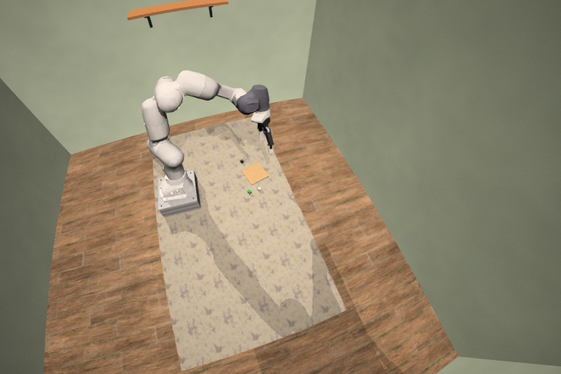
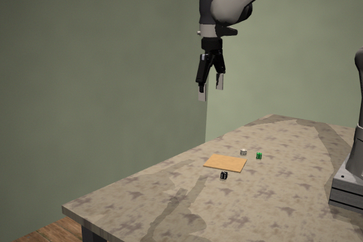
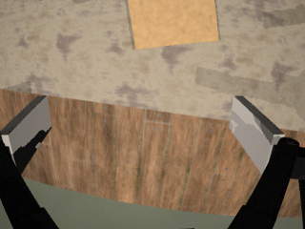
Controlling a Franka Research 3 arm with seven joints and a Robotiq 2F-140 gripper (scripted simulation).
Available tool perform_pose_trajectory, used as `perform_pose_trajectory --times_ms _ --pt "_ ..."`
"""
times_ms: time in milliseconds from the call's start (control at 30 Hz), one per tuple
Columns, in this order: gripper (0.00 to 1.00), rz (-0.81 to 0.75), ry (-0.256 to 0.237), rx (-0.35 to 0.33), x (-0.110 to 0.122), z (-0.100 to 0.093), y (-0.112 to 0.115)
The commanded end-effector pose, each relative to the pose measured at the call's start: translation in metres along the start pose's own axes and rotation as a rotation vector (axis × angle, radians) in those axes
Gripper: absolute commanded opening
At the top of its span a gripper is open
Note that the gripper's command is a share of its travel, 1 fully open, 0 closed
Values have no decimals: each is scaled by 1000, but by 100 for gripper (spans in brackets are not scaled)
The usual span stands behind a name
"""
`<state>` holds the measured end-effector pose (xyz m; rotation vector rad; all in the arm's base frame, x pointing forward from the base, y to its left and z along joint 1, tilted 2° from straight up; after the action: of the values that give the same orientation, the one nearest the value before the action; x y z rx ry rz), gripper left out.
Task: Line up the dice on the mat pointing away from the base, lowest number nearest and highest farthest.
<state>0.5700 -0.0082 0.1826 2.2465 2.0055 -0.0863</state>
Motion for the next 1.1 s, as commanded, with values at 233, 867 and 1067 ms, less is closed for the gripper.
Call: perform_pose_trajectory --times_ms 233,867,1067 --pt "100 -3 10 2 -29 13 -13" --pt "100 11 22 12 -56 28 -28" --pt "100 11 22 12 -56 28 -28"
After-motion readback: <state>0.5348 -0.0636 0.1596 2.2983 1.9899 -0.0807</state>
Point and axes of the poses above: the point where the finger pads meet when closed, its own z axis out along the fingers, its own x axis across the jaws, y = z × x, the point moved 1 cm from there along -z, back along the fingers, and after that the axes turned 9 degrees about z, right-handed, at the moved point
